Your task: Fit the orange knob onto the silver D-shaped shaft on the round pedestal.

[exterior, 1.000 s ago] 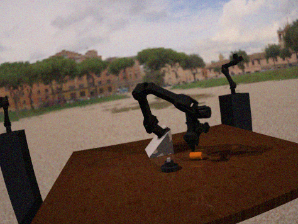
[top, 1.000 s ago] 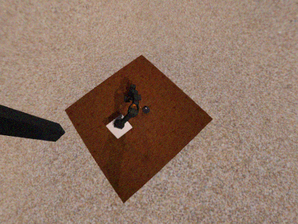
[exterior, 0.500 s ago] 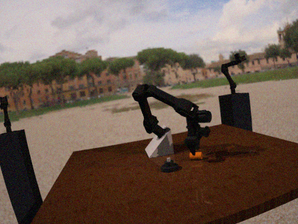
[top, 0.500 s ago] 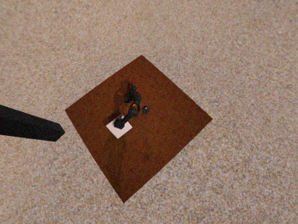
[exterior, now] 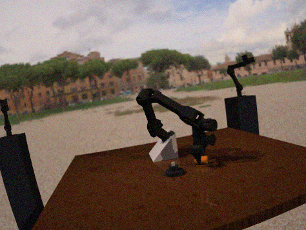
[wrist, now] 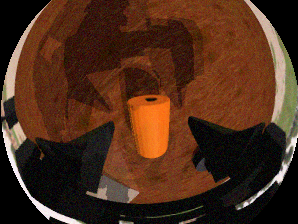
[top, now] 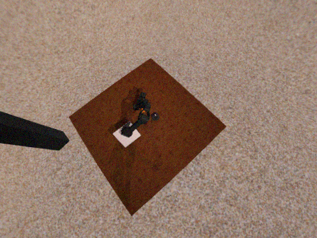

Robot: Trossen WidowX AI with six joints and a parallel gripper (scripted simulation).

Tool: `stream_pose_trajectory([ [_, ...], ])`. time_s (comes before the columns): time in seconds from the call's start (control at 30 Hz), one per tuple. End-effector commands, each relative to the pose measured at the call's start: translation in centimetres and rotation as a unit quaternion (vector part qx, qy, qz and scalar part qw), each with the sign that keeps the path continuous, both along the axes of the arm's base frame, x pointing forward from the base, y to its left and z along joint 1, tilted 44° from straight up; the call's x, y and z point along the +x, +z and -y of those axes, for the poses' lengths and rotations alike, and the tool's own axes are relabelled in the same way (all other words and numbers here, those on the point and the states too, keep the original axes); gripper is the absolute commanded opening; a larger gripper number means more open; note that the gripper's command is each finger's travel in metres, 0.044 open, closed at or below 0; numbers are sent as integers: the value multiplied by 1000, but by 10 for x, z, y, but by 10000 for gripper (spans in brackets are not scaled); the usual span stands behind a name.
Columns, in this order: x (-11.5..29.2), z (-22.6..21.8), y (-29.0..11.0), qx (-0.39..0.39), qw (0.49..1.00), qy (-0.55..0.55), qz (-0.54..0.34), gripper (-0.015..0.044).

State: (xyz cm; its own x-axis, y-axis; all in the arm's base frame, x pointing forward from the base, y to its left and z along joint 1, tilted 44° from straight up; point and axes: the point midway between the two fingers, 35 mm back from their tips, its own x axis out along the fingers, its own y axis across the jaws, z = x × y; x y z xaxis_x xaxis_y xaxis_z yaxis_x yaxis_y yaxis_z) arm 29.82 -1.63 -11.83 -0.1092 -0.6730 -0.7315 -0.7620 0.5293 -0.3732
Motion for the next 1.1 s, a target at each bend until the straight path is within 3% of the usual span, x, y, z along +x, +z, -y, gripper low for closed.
stream_pose_trajectory([
  [0.0, -3, 3, -4, -3, 1000, 2, -6, 440],
  [0.27, -3, 3, -4, -3, 1000, 2, -6, 240],
  [0.5, -3, 3, -4, -3, 1000, 2, -6, 240],
  [0.8, -3, 3, -4, -3, 1000, 2, -6, 181],
  [1.07, -1, -6, 5, -2, 1000, 2, -6, 181],
])
